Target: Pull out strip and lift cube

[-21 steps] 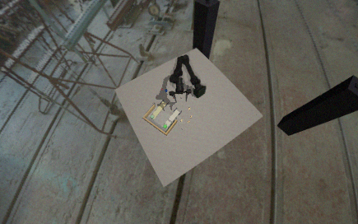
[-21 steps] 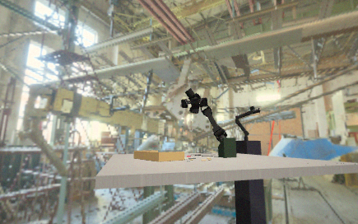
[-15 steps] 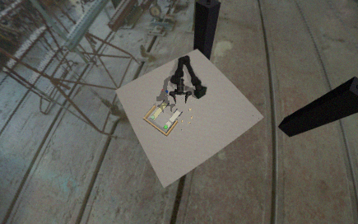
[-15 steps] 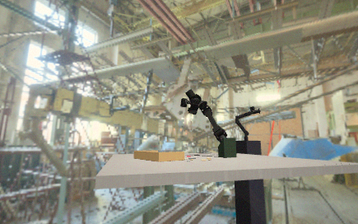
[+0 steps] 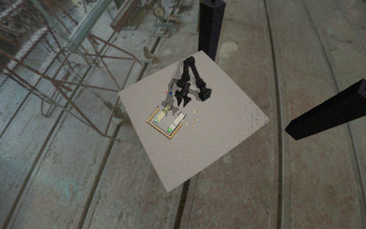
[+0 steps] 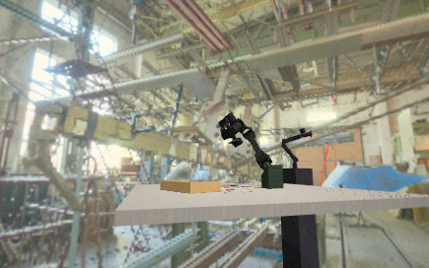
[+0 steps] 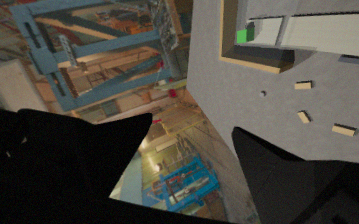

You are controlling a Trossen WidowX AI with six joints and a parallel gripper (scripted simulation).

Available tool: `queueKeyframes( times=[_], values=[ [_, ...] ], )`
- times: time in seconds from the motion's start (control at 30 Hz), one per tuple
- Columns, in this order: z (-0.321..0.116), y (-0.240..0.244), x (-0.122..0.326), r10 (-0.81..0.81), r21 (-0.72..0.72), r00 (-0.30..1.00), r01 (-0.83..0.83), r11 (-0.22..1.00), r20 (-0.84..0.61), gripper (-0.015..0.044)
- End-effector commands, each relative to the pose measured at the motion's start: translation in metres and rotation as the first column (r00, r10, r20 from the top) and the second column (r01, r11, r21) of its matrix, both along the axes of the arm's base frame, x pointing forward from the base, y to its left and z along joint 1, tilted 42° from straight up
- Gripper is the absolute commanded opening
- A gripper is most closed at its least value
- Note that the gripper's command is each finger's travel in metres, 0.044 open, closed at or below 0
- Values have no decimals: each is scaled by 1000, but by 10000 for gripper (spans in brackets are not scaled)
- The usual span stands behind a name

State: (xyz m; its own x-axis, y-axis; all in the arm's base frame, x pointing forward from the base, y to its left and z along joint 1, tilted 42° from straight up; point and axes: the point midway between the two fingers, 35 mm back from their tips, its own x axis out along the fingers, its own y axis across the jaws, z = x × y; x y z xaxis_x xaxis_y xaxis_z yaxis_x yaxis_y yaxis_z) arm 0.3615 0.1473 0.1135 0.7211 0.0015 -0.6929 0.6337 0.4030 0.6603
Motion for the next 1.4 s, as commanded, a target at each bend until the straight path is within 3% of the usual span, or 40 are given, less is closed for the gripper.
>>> queueKeyframes(
  times=[0.0, 0.27, 0.5, 1.33, 1.37],
  values=[
    [-14, -66, -18, 285, -709, 953, -269, 652, -99, 400],
    [-17, -97, -32, 312, -881, 897, -397, 258, -313, 400],
    [-18, -120, -47, 232, -852, 821, -514, -96, -522, 400],
    [-18, -121, -47, 226, -847, 817, -519, -111, -531, 400],
    [-18, -121, -46, 223, -844, 815, -525, -112, -536, 374]
  ],
)
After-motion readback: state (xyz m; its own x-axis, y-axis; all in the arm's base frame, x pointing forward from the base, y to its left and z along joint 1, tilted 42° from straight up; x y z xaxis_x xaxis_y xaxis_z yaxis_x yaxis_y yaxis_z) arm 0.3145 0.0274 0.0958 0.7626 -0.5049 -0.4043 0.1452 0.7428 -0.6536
